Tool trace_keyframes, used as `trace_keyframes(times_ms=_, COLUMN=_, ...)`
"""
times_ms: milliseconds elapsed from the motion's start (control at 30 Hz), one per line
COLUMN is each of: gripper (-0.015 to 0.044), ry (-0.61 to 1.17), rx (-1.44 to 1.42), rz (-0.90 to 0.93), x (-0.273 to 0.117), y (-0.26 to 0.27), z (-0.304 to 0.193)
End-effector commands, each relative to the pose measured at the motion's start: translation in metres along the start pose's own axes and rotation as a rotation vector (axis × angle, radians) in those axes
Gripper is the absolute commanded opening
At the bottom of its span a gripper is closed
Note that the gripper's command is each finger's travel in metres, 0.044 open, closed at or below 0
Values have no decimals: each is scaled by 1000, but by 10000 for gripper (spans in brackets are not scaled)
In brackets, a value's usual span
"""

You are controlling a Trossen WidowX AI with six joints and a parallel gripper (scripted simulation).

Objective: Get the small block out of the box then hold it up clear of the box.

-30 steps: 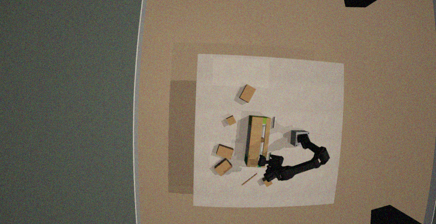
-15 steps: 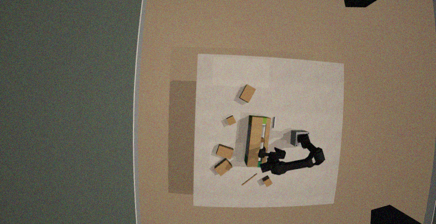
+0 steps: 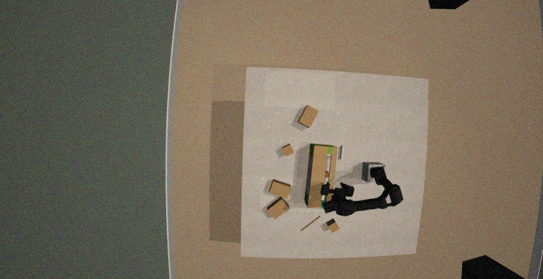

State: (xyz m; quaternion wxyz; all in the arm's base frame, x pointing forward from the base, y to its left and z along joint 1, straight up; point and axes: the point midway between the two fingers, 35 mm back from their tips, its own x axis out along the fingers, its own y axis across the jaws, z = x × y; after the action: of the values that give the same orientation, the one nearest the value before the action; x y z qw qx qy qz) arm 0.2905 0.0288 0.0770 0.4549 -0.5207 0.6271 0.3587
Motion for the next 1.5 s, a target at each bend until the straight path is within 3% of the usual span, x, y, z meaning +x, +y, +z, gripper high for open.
trace_keyframes(times_ms=0, gripper=400, ry=-3, rx=-3, rz=1, x=7, y=0, z=3)
trace_keyframes(times_ms=900, gripper=400, ry=-3, rx=-3, rz=2, x=49, y=3, z=18)
trace_keyframes(times_ms=1467, gripper=400, ry=3, rx=-4, rz=1, x=56, y=2, z=-16)
